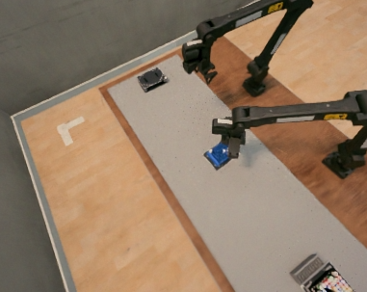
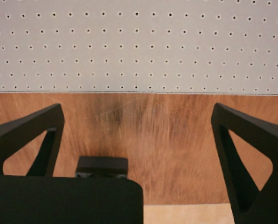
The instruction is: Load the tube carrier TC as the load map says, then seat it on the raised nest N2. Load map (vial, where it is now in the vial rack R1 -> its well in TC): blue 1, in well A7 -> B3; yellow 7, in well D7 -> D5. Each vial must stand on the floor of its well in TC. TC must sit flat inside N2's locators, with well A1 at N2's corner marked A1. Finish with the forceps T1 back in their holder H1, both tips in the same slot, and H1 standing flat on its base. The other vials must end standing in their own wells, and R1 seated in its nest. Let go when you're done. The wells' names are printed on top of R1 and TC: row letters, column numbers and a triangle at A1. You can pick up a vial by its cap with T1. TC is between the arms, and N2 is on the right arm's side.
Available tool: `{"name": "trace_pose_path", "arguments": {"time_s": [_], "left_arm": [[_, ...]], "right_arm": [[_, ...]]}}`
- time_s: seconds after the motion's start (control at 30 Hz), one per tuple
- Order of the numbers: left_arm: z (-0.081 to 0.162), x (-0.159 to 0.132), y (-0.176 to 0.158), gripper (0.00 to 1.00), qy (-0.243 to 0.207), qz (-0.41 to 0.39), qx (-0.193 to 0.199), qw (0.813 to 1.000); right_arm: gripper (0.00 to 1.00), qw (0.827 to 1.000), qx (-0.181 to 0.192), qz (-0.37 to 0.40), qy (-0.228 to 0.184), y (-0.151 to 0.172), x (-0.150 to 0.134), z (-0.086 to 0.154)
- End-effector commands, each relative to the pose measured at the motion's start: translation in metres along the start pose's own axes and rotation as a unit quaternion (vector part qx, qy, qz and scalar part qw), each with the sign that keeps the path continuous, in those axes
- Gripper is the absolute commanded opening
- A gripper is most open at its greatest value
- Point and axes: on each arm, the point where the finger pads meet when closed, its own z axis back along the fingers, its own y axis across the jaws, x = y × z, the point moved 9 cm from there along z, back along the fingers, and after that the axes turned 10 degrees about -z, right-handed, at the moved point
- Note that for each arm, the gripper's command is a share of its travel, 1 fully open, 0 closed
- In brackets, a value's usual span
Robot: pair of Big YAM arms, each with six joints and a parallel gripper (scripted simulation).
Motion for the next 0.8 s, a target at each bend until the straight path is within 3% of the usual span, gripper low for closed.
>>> {"name": "trace_pose_path", "arguments": {"time_s": [0.0,0.07,0.13,0.77], "left_arm": [[0.013,0.001,0.004,0.09,-0.005,0.001,-0.015,1.0],[0.013,0.001,0.004,0.09,-0.005,0.001,-0.015,1.0],[-0.002,0.003,0.001,0.09,-0.001,0.002,0.0,1.0],[-0.011,0.001,-0.002,0.09,0.0,0.002,0.002,1.0]], "right_arm": [[1.0,1.0,-0.001,-0.007,-0.016,0.0,0.006,0.012],[1.0,1.0,-0.001,-0.007,-0.016,0.0,0.006,0.012],[1.0,1.0,-0.001,-0.007,-0.016,0.0,0.006,0.012],[1.0,1.0,-0.001,-0.007,-0.016,0.0,0.006,0.012]]}}
